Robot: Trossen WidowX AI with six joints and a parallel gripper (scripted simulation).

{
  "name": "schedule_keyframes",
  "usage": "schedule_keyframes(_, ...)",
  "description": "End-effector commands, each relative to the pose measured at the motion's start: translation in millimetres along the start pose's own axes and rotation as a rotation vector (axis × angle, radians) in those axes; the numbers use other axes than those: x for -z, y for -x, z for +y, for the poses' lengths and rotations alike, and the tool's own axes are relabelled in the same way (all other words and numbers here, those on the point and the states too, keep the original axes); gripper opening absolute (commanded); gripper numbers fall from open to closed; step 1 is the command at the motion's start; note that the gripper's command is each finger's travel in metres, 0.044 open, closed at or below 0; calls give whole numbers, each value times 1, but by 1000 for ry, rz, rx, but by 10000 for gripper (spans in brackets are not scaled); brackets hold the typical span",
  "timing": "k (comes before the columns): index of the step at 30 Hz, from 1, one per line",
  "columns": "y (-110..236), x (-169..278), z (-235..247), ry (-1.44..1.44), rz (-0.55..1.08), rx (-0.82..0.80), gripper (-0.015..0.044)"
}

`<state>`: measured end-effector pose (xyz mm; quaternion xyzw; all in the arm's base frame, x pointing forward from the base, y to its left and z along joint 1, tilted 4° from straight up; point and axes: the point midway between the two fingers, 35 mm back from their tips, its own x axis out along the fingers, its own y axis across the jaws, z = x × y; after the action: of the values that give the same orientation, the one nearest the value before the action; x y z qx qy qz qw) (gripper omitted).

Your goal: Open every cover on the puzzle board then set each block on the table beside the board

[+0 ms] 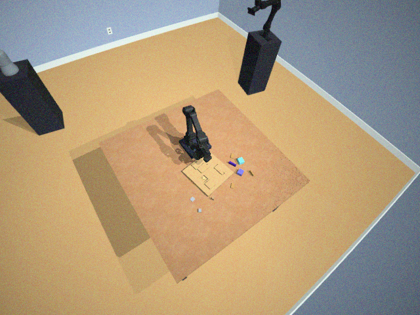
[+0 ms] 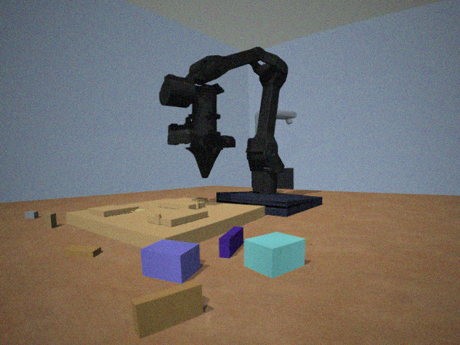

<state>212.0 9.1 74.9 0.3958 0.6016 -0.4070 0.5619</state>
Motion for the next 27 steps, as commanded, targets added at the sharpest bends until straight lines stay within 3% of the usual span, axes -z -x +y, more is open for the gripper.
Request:
schedule_keyframes(1,-1,1,0,-4,4,-1,0)
schedule_keyframes(27,-12,1,1,-4,4,-1,0)
